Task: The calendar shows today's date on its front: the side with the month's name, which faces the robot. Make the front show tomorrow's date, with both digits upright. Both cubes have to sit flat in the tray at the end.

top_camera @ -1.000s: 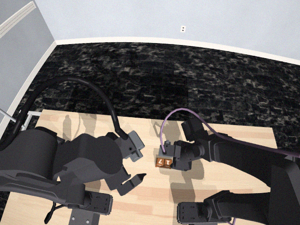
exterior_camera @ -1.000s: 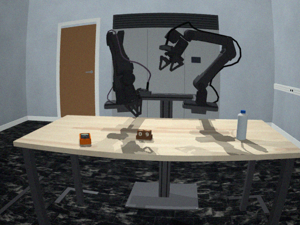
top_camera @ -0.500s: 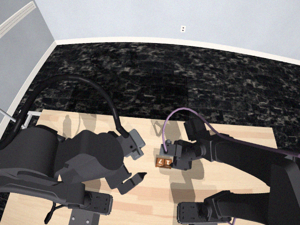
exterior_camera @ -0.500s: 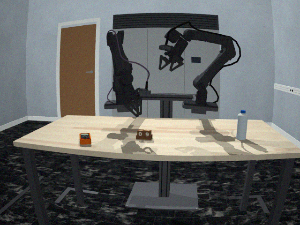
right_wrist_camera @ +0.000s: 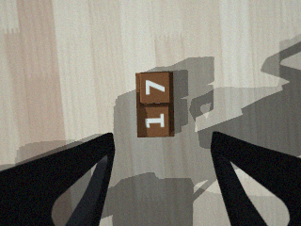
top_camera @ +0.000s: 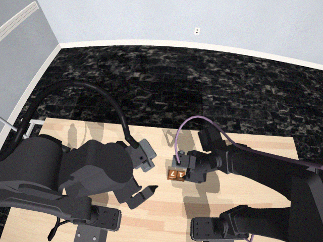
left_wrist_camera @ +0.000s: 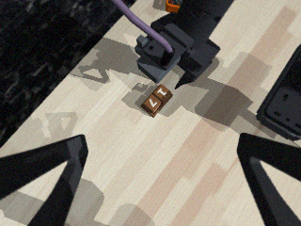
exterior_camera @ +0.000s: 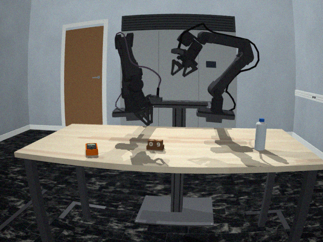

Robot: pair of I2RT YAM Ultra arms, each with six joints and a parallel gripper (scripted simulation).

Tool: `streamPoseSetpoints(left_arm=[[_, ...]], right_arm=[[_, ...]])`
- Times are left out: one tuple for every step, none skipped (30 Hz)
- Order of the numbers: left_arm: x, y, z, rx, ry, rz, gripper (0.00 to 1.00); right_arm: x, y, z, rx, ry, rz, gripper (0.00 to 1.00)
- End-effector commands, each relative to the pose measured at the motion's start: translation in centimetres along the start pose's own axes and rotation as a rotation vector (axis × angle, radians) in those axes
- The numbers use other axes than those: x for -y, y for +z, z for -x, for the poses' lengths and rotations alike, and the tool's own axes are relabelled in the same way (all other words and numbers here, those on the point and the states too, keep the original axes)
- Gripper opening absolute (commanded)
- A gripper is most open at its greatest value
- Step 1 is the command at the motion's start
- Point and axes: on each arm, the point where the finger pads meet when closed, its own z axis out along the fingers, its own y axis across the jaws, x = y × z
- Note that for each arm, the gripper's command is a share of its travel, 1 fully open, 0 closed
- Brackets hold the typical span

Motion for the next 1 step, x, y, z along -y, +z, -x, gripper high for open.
streamPoseSetpoints(left_arm=[[0.09, -1.34, 2.45, 0.077, -0.027, -0.022, 1.00]], right_arm=[[0.80, -0.58, 0.96, 0.041, -0.019, -0.032, 0.65]])
